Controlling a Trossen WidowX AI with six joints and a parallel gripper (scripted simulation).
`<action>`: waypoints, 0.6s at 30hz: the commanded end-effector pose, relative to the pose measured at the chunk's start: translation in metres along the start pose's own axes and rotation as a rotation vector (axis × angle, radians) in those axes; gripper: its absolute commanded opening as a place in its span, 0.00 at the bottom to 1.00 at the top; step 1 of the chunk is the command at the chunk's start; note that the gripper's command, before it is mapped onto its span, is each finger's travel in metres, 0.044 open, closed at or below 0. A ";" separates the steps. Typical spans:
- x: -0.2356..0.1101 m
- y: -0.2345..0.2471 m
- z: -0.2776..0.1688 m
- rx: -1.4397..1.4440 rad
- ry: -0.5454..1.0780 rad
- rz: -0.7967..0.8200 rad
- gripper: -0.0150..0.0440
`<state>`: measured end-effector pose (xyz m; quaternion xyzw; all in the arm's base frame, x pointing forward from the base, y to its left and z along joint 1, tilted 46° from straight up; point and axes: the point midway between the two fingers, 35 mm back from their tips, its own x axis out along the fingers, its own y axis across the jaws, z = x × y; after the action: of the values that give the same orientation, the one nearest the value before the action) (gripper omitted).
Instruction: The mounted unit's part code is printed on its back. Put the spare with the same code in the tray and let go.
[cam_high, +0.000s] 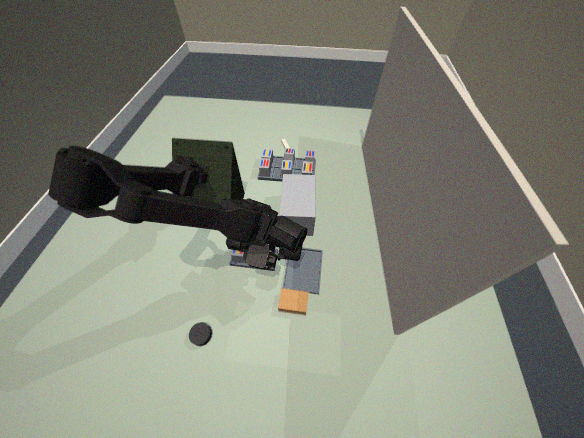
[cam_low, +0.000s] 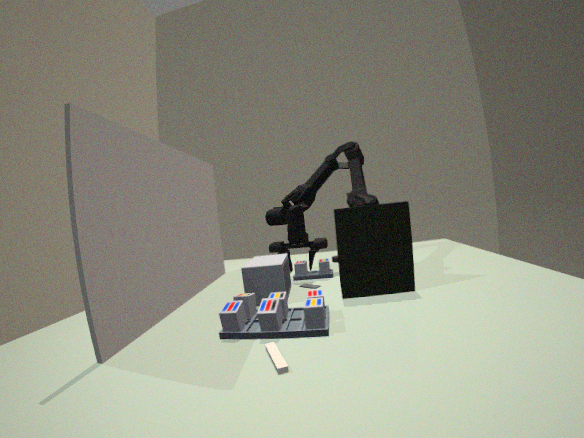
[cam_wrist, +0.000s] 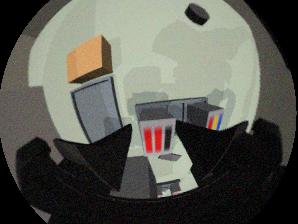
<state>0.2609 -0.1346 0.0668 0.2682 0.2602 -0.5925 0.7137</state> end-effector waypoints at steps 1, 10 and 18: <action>0.006 -0.002 -0.002 -0.011 0.005 -0.005 0.76; 0.006 -0.002 -0.002 -0.011 0.005 -0.005 0.76; 0.005 -0.002 -0.001 -0.006 0.001 -0.006 0.52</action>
<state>0.2596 -0.1378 0.0621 0.2655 0.2630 -0.5939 0.7125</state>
